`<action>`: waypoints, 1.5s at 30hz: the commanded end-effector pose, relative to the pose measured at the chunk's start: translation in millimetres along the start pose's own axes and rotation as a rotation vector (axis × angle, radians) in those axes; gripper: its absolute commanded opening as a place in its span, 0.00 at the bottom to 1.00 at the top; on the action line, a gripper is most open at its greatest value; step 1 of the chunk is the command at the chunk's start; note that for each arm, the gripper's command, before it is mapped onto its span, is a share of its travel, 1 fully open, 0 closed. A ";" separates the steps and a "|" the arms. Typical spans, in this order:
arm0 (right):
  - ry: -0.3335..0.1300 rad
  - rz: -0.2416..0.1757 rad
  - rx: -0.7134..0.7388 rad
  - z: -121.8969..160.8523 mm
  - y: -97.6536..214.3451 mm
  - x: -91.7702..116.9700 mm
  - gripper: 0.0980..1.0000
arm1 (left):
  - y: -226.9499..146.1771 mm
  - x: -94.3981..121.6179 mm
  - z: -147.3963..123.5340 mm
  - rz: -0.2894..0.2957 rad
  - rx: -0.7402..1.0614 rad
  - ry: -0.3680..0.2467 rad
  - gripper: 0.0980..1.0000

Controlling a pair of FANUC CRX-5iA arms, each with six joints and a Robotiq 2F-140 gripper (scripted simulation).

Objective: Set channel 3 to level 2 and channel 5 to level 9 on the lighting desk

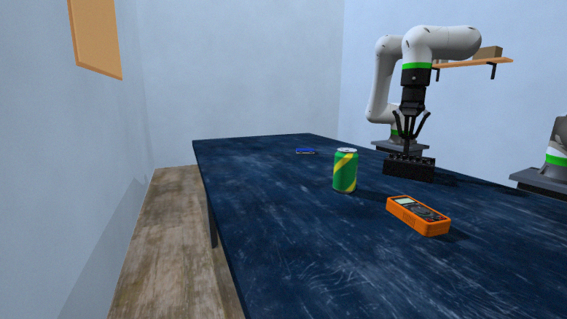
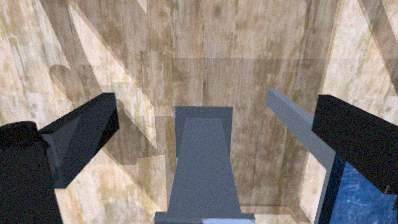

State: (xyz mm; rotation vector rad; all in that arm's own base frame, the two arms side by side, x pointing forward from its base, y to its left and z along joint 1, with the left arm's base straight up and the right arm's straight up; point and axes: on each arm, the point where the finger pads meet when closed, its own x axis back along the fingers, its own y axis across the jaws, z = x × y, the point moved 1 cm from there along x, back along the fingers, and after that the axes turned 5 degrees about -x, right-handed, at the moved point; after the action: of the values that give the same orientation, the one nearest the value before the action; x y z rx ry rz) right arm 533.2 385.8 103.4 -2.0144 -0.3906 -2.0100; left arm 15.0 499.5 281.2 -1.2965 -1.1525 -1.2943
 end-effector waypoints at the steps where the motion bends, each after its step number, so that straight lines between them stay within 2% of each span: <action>1: 0.002 0.000 0.000 0.8 -0.1 1.3 0.00 | 0.1 0.8 0.2 0.000 0.000 0.002 1.00; 45: 0.002 0.000 0.000 15.5 -1.3 1.3 0.00 | 0.1 0.8 0.2 0.000 0.000 0.002 1.00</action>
State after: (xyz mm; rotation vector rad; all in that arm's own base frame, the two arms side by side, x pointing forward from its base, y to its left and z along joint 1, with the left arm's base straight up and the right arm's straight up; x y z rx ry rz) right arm 546.6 392.6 103.5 -2.0144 -0.3905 -2.0100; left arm 15.0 499.5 281.2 -1.2965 -1.1525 -1.2943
